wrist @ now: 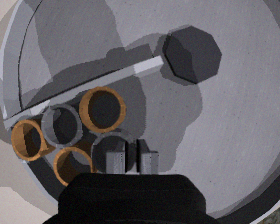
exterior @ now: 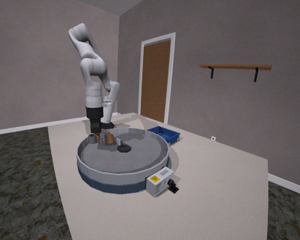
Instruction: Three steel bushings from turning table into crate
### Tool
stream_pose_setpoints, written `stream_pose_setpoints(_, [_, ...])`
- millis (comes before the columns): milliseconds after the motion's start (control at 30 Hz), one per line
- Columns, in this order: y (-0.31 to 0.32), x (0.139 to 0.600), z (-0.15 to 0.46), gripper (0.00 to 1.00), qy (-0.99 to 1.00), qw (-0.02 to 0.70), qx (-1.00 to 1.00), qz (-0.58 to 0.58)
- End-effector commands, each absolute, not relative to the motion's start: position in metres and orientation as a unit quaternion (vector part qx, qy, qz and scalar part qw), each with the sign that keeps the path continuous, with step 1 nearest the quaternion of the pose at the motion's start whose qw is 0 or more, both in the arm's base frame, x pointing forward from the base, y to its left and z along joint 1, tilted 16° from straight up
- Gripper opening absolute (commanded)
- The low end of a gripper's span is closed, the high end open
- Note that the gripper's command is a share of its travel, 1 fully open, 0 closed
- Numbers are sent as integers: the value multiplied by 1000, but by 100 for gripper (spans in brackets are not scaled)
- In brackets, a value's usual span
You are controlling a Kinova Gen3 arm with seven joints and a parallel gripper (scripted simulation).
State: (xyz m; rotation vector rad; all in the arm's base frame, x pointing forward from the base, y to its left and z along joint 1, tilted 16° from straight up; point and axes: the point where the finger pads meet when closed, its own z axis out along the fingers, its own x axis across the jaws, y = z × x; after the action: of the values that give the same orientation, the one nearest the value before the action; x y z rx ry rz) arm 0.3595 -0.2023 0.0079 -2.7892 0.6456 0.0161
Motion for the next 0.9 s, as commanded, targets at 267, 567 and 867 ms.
stream_pose_setpoints(267, [-203, 360, 9, 0, 223, 138, -965, 5])
stream_pose_setpoints(567, [-203, 360, 8, 0, 223, 138, -965, 5])
stream_pose_setpoints(867, [-204, 363, 8, 0, 223, 138, -965, 4])
